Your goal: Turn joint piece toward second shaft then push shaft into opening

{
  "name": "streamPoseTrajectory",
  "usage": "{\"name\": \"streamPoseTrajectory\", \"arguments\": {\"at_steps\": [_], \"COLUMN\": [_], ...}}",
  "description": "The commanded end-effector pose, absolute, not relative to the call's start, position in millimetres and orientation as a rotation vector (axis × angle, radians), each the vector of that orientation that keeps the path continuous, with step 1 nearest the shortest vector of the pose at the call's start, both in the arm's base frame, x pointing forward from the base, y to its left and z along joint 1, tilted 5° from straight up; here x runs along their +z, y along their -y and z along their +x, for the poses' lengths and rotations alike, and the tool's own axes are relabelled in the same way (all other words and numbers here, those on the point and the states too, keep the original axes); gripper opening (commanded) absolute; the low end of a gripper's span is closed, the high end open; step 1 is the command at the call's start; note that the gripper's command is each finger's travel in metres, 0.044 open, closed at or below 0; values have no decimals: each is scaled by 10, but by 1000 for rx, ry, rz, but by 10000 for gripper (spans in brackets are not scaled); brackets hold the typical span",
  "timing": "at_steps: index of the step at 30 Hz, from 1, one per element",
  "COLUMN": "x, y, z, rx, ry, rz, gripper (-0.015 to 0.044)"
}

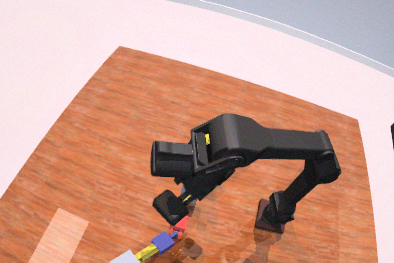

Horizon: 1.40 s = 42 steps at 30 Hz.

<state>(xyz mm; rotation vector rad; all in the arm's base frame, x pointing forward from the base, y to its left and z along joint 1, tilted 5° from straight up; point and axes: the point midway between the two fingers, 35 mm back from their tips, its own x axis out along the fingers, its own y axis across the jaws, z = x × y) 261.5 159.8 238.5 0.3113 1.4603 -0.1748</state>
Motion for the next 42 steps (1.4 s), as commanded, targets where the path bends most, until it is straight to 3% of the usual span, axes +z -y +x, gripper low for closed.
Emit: {"name": "streamPoseTrajectory", "arguments": {"at_steps": [1,9,42], "x": [2416,2384,1841], "y": [-1592,-1554,-873], "z": [2605,2625,2789], "rx": [-139,-180,-716], "ry": [-1466,-1479,-1731], "rz": [283,335,1273], "gripper": [440,440,440]}}
